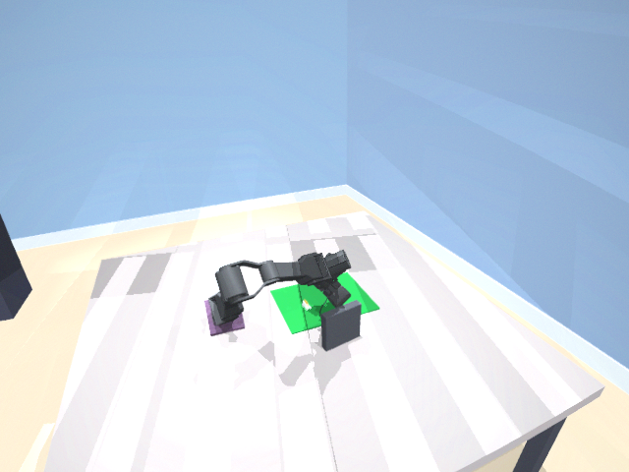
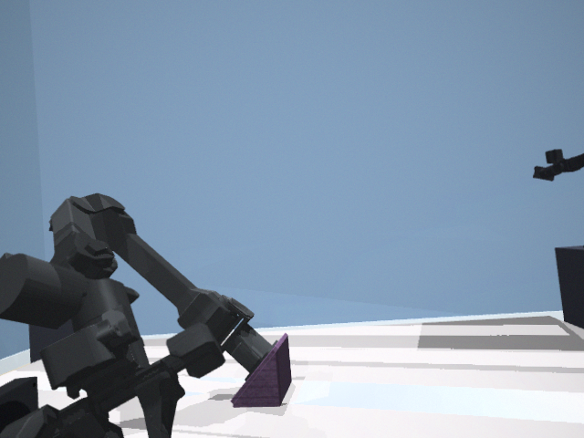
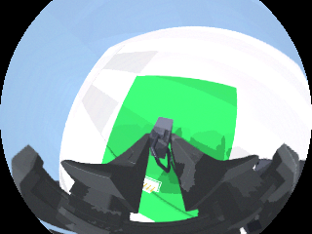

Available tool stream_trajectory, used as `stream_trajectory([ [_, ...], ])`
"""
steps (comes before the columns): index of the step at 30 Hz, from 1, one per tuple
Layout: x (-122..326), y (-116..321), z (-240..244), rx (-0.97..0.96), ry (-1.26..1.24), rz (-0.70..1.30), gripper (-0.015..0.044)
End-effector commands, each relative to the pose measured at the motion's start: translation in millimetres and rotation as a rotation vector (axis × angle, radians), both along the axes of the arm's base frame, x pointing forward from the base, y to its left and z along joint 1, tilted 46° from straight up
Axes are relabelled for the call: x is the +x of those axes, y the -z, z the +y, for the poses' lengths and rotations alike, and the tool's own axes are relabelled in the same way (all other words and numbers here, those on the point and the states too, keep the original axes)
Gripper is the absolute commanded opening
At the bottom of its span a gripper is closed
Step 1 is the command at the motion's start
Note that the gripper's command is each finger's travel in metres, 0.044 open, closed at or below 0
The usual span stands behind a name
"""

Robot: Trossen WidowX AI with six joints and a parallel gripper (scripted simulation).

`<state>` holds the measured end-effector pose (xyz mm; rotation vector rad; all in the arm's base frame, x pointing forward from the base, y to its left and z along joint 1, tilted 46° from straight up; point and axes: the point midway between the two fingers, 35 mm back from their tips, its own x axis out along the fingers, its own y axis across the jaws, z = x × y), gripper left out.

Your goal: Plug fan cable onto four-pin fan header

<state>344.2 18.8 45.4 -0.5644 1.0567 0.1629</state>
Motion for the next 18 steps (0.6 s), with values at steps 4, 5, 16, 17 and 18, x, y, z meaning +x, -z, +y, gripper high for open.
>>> stream_trajectory([
  [4, -1.5, -0.6, -1.4, 0.026, -0.048, -0.06, 0.0],
  [5, -1.5, -0.9, -1.6, 0.028, -0.053, -0.069, 0.0],
  [16, -3.2, -5.2, -3.8, 0.048, -0.119, -0.167, 0.0],
  [17, -3.5, -5.7, -4.0, 0.049, -0.125, -0.176, 0.0],
  [18, -3.7, -6.2, -4.2, 0.049, -0.131, -0.185, 0.0],
])
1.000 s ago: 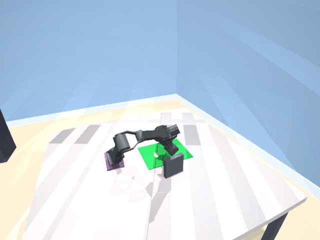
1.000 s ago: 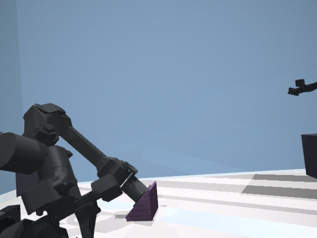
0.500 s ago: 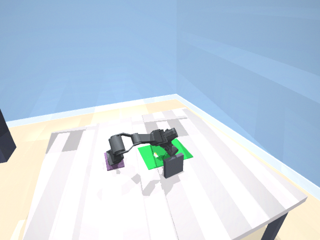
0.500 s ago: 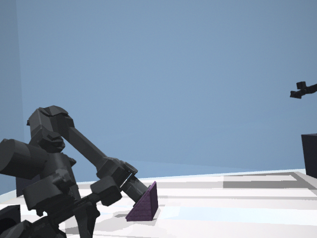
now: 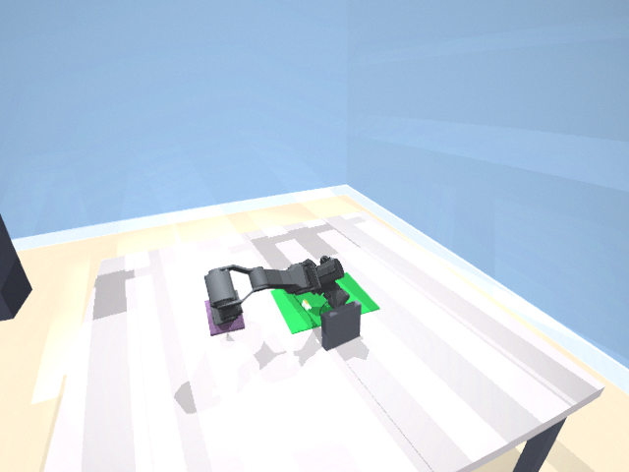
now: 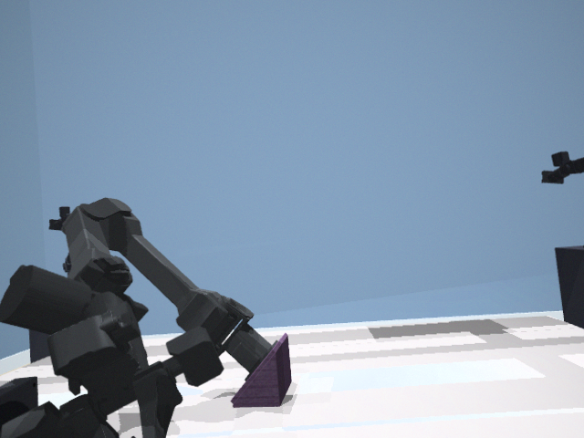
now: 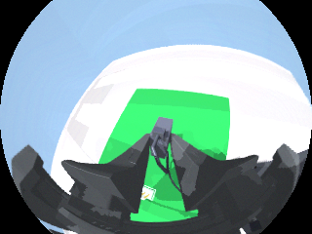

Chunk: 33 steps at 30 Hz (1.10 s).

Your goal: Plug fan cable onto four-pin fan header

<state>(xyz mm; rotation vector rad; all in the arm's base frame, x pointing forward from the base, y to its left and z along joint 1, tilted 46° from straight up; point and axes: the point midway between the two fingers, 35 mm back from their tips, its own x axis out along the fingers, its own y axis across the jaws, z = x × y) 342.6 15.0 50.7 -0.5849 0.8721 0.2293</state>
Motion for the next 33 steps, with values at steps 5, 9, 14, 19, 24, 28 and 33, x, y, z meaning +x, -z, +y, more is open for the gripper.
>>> stream_trajectory([
  [5, -3.7, -3.6, -1.4, 0.009, -0.056, -0.078, 0.0],
  [9, -5.2, -6.0, -2.2, 0.009, -0.079, -0.116, 0.0],
  [14, -7.5, -9.3, -3.0, 0.007, -0.109, -0.164, 0.0],
  [19, -10.2, -12.9, -3.9, 0.001, -0.138, -0.213, 0.0],
  [24, -13.4, -16.7, -4.6, -0.007, -0.167, -0.263, 0.0],
  [28, -16.4, -19.9, -5.1, -0.016, -0.191, -0.303, 0.0],
  [33, -20.5, -24.2, -5.6, -0.03, -0.22, -0.354, 0.0],
])
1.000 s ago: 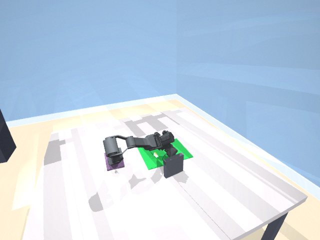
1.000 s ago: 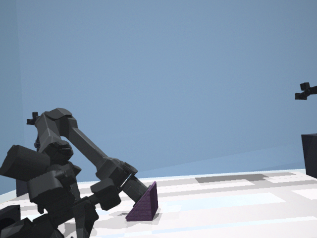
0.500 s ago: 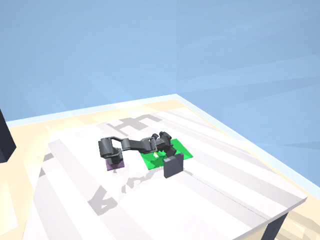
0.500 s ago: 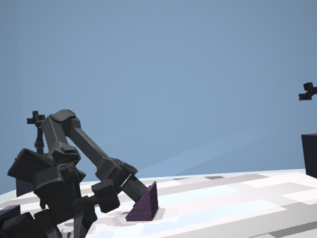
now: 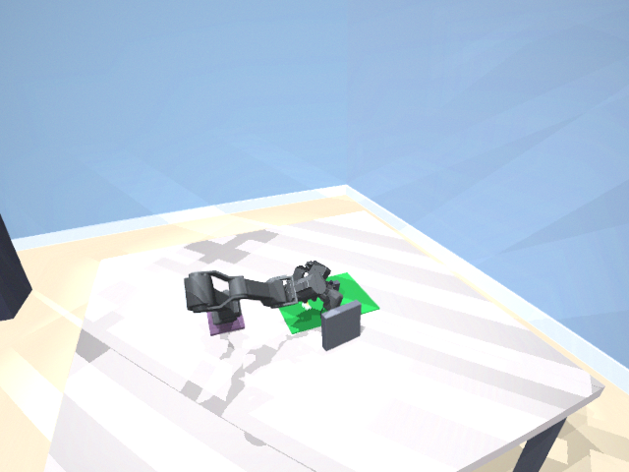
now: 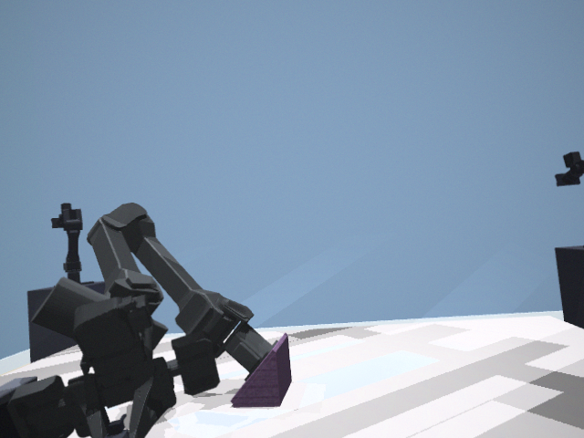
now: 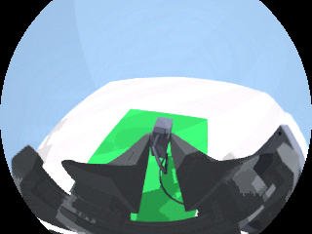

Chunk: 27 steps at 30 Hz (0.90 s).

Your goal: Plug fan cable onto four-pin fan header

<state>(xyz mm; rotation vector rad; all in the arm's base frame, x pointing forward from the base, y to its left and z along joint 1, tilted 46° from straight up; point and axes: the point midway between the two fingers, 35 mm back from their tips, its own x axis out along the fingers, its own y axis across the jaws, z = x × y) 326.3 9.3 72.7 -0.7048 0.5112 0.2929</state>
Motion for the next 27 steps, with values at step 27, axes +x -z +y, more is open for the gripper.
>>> stream_trajectory([
  [27, -19.3, -19.8, 2.5, -0.066, -0.097, -0.195, 0.0],
])
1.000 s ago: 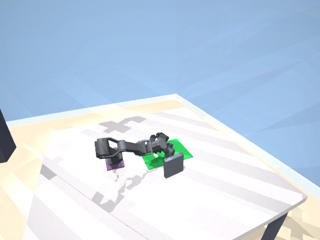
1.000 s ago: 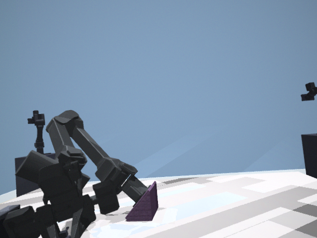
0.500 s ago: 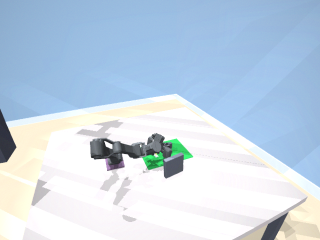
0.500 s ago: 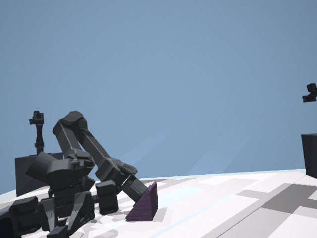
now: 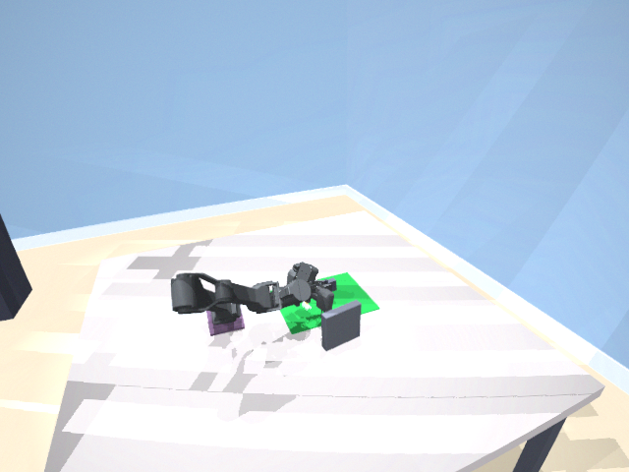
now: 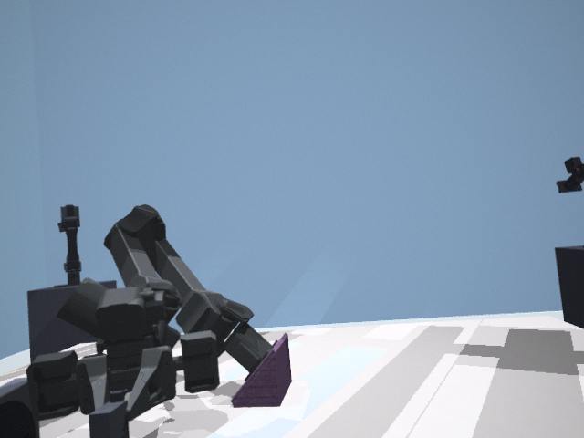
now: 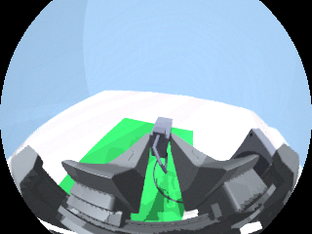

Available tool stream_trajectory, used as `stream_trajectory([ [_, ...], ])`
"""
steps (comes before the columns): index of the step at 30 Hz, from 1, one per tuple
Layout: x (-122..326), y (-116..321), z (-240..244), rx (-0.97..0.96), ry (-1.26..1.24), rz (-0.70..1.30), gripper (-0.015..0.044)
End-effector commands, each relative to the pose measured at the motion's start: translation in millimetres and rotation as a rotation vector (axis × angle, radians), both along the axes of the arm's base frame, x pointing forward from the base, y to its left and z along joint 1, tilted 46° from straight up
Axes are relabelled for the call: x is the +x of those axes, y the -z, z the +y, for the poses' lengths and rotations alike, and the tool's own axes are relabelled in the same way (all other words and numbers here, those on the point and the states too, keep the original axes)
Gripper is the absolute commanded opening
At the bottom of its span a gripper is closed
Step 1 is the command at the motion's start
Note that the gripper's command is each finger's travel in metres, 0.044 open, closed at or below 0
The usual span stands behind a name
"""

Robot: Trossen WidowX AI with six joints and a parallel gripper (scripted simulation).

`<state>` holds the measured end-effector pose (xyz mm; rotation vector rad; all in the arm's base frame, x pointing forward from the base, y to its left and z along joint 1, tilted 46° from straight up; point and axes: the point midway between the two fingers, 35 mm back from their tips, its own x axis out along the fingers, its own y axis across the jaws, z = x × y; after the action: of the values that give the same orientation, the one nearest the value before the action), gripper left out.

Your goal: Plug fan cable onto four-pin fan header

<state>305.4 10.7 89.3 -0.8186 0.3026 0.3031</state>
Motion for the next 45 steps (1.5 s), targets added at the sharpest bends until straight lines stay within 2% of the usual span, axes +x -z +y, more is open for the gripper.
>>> stream_trajectory([
  [1, 1.6, -3.2, 1.0, 0.003, 0.007, -0.002, 0.0],
  [45, -3.6, 8.2, -14.3, -0.002, -0.002, 0.001, 0.0],
])
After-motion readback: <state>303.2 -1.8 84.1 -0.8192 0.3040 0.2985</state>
